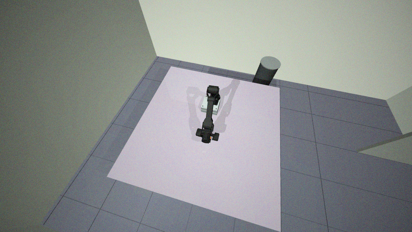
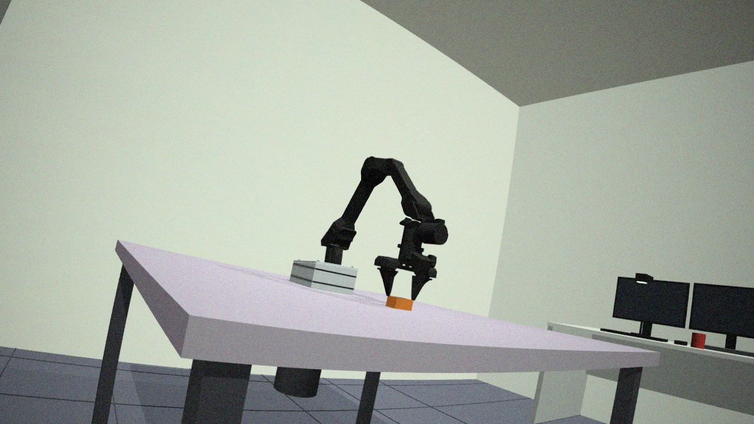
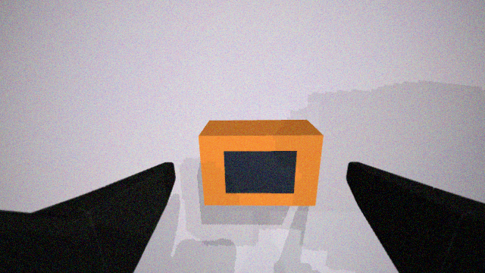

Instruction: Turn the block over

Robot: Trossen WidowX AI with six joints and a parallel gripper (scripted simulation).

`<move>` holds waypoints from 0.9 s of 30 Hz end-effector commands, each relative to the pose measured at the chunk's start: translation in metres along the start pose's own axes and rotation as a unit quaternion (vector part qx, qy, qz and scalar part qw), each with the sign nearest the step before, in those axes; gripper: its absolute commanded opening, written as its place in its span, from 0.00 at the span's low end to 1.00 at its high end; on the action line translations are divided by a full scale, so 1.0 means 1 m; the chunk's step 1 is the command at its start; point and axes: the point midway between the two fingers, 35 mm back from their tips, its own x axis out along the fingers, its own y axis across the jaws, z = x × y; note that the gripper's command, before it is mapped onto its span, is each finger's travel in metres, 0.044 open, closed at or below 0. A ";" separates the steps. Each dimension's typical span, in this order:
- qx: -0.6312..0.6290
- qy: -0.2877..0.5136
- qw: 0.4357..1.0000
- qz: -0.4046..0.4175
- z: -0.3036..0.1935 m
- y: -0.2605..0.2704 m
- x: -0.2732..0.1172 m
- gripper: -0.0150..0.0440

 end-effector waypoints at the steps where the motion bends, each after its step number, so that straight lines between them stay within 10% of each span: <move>1: 0.001 0.002 1.000 0.001 -0.001 0.000 0.007 1.00; 8: 0.001 0.002 1.000 0.001 -0.002 0.000 0.016 1.00; 14: 0.001 0.002 1.000 0.001 -0.002 0.000 0.016 0.73; 27: 0.001 0.002 1.000 0.001 -0.002 0.000 0.016 0.59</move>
